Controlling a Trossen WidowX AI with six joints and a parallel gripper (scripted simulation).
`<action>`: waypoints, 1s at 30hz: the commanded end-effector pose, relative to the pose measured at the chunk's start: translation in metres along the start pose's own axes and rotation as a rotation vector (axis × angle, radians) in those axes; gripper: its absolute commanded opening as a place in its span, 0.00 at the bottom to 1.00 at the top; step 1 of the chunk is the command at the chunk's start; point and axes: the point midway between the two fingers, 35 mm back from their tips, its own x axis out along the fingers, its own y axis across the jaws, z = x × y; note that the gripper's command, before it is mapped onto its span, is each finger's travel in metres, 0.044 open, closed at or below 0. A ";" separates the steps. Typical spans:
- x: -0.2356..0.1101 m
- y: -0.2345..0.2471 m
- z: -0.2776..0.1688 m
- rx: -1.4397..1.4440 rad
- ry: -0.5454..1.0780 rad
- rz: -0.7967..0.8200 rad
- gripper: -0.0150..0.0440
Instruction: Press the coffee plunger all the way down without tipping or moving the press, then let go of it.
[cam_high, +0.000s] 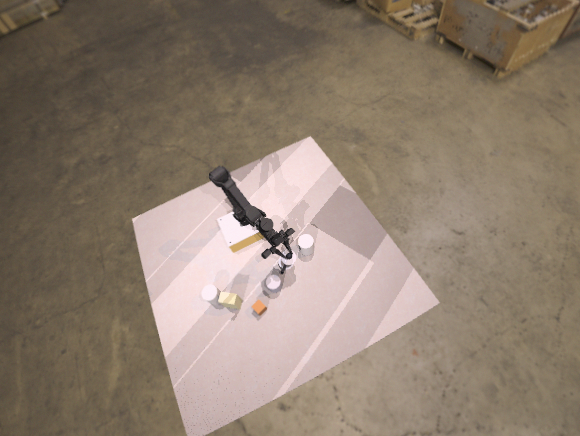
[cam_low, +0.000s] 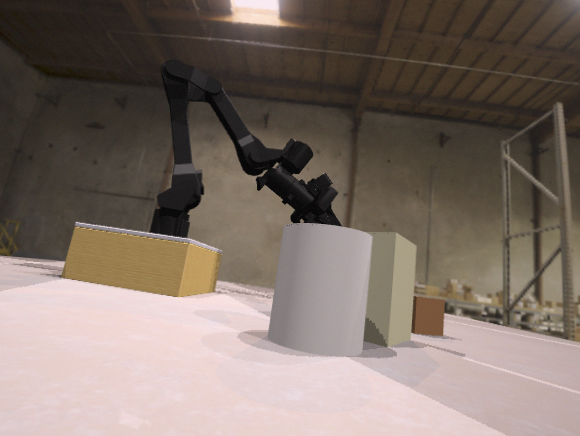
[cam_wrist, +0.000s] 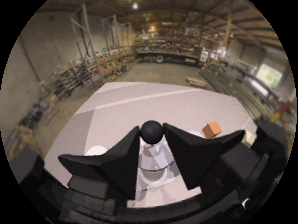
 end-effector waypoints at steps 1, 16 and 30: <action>0.002 0.000 -0.004 -0.008 0.017 0.001 0.47; 0.001 0.000 0.000 0.000 0.001 0.000 0.47; 0.001 0.000 0.000 0.000 0.001 0.000 1.00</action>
